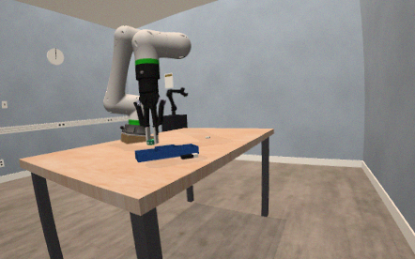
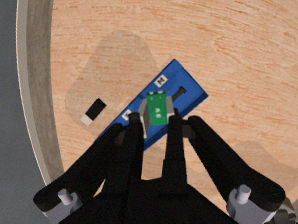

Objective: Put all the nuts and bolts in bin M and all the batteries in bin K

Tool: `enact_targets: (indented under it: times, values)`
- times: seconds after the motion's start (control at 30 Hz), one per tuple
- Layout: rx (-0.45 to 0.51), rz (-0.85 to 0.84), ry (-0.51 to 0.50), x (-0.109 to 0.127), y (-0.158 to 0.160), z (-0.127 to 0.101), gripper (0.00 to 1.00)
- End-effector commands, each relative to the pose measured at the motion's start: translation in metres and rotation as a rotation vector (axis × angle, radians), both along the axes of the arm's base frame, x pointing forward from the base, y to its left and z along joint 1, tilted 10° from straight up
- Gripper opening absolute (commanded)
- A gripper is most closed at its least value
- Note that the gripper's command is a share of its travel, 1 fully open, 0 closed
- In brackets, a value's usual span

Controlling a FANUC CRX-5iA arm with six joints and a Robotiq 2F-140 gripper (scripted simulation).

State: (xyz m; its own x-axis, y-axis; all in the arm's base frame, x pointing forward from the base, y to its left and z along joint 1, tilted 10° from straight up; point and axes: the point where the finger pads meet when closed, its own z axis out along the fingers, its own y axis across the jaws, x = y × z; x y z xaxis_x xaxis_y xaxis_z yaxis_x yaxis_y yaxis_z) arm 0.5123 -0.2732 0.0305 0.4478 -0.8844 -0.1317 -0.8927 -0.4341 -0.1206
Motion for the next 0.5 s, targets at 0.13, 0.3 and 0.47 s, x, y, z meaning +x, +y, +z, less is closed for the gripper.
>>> enact_targets:
  times: [0.13, 0.3, 0.47]
  values:
    - [0.009, -0.268, 0.046, 0.005, 0.042, 0.007, 0.22]
    - [0.023, -0.414, 0.071, 0.007, 0.061, 0.011, 0.22]
    - [0.033, -0.535, 0.091, 0.007, 0.061, 0.011, 0.22]
